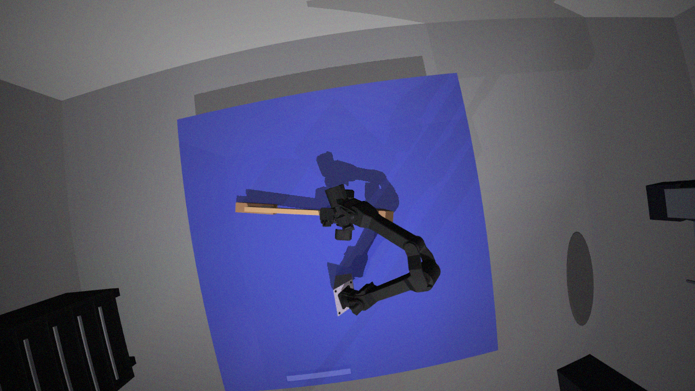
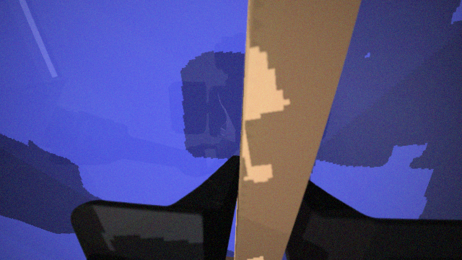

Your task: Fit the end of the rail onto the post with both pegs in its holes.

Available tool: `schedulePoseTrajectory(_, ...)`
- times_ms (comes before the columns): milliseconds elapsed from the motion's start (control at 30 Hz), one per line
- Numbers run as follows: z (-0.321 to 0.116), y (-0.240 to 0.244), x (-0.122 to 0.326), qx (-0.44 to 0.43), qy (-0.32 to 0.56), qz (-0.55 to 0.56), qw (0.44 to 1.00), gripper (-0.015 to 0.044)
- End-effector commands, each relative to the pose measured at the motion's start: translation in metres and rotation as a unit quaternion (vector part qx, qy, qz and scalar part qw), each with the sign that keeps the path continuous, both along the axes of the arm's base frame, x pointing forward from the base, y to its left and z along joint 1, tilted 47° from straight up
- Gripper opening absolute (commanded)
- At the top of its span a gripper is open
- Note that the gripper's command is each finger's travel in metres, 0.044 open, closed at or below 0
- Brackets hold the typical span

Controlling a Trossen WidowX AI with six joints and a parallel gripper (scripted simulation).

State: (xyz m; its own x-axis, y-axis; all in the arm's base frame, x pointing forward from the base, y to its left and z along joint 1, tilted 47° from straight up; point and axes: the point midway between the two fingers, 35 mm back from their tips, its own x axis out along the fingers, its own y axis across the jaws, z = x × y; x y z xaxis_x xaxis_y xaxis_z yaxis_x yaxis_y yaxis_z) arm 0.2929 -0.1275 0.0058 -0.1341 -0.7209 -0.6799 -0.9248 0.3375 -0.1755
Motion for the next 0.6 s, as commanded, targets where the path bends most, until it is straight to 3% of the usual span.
schedulePoseTrajectory(0,0.0001,-0.0002,0.0003,-0.001,0.000,0.002,1.000,0.0000)
schedulePoseTrajectory(567,0.0017,0.0020,0.0004,-0.001,0.000,0.002,1.000,0.0000)
